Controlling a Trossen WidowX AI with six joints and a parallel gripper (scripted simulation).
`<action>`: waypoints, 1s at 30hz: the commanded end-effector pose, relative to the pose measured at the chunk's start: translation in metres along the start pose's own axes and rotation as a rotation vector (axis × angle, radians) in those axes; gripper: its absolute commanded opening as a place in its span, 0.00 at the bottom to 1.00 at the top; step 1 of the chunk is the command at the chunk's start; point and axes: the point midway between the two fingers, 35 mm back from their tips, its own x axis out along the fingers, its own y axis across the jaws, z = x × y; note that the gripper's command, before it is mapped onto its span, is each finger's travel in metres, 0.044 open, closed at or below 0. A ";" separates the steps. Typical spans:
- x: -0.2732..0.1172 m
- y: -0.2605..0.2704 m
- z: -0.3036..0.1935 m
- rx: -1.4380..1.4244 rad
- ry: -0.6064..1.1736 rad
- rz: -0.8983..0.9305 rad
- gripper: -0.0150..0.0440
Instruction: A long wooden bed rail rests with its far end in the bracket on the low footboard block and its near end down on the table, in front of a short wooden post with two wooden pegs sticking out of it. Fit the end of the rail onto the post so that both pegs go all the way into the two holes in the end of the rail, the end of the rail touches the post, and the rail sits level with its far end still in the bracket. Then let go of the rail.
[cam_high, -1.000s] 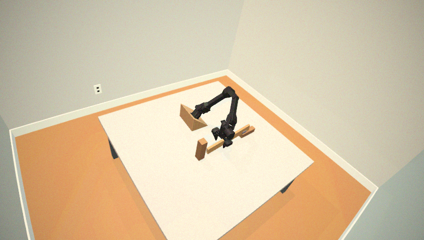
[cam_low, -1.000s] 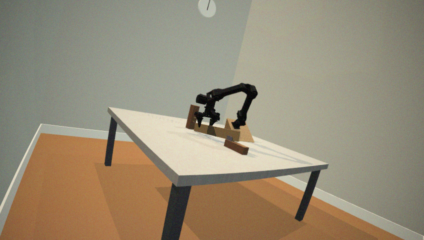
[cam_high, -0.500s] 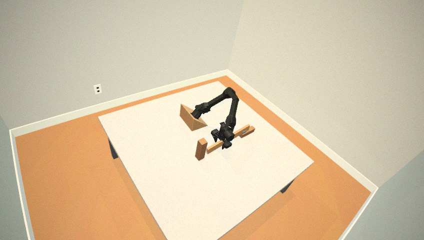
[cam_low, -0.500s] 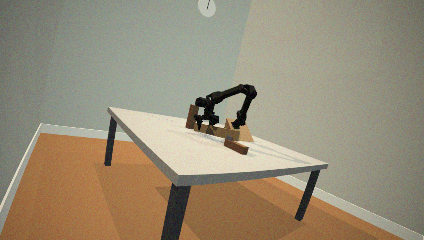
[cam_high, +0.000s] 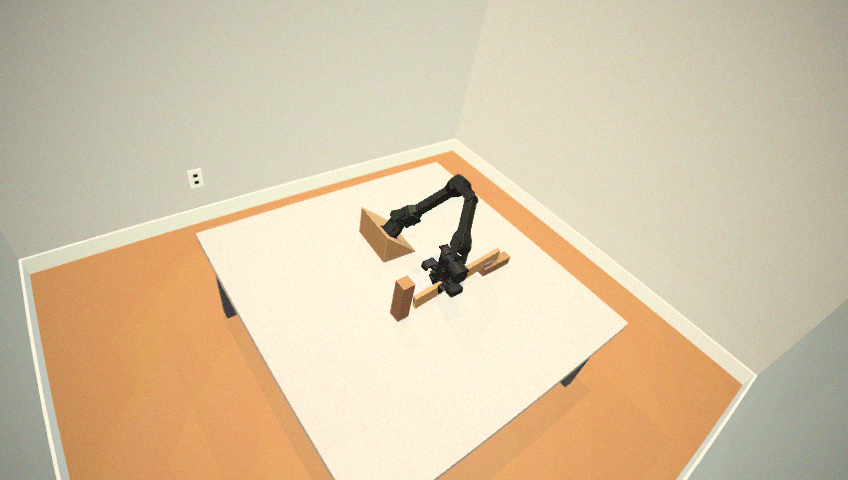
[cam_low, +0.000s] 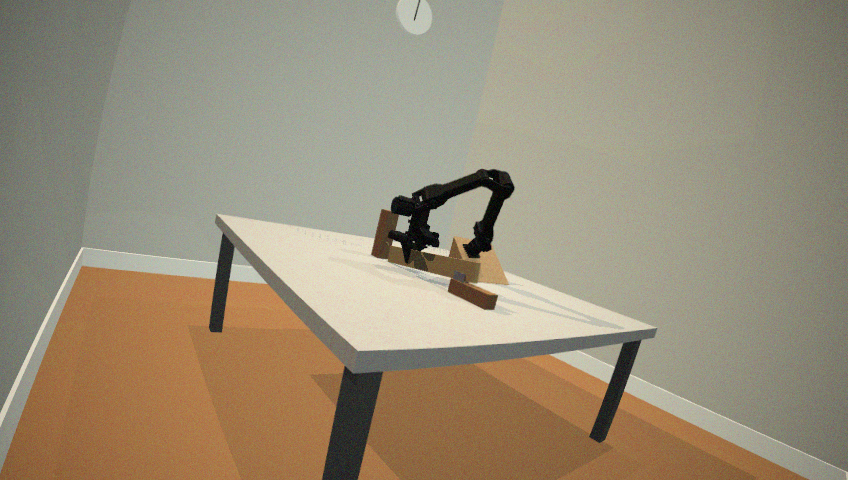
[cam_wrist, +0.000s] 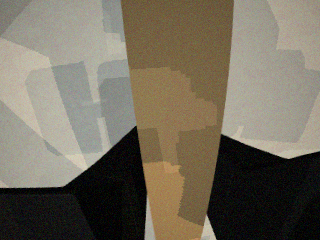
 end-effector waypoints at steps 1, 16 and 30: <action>0.002 0.000 0.000 0.002 -0.004 0.001 0.32; 0.001 0.000 0.000 0.002 -0.004 0.001 0.25; -0.007 -0.001 0.000 0.002 -0.004 0.001 0.25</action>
